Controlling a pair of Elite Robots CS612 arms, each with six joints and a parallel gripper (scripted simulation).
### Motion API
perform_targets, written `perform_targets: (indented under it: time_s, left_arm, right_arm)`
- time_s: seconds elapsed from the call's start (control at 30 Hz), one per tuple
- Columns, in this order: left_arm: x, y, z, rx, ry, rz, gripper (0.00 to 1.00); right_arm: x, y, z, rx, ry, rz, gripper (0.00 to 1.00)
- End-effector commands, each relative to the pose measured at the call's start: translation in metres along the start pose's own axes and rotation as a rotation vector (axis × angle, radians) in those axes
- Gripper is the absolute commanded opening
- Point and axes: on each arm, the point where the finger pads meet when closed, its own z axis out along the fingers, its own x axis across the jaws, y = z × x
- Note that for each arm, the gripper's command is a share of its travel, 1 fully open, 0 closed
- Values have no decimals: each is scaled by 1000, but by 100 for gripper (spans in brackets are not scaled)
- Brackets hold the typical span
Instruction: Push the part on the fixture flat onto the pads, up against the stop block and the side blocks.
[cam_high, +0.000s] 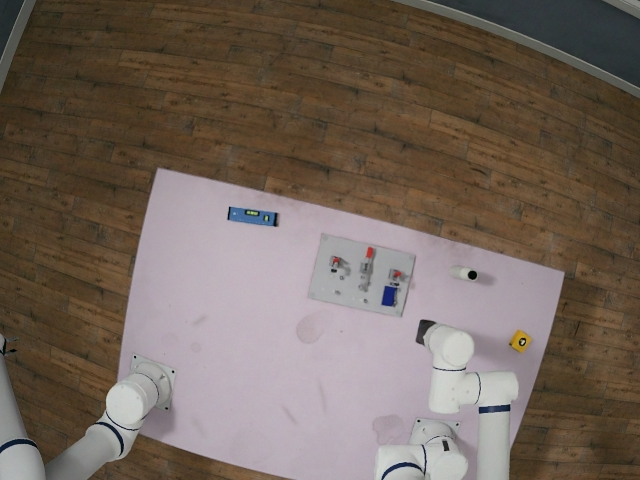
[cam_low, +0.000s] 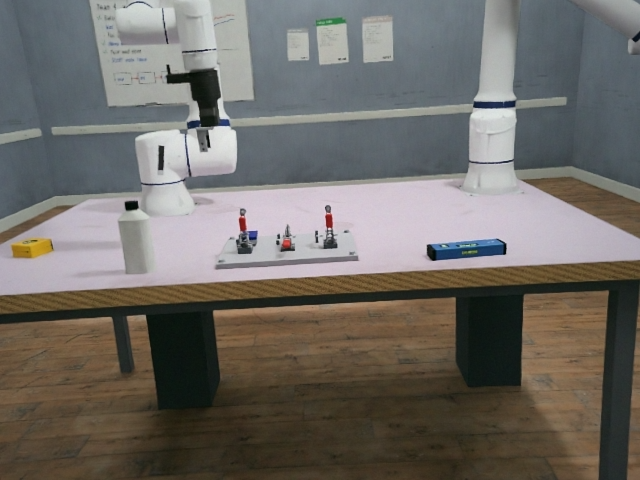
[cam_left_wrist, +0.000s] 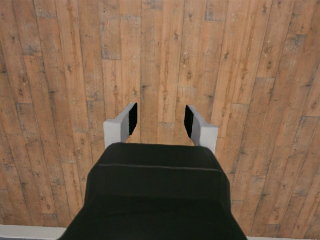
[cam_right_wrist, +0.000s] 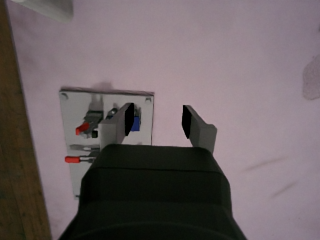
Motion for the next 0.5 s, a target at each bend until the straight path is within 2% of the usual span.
perform_targets:
  time_s: [0.0, 0.17, 0.33, 0.4, 0.47]
  left_arm:
    - [0, 1, -1, -2, 0, 0, 100]
    - [0, 1, -1, -2, 0, 0, 100]
    - [0, 1, -1, -2, 0, 0, 100]
    - [0, 1, -1, -2, 0, 0, 100]
    - [0, 1, -1, -2, 0, 0, 100]
  right_arm:
    - [-3, 1, 0, 1, -3, -31, 100]
    - [-8, 6, 4, 4, -6, -125, 100]
    - [-18, 13, 10, 9, -11, -279, 100]
    - [-18, 13, 10, 9, -11, -279, 100]
    - [-22, 17, 13, 12, -13, -356, 100]
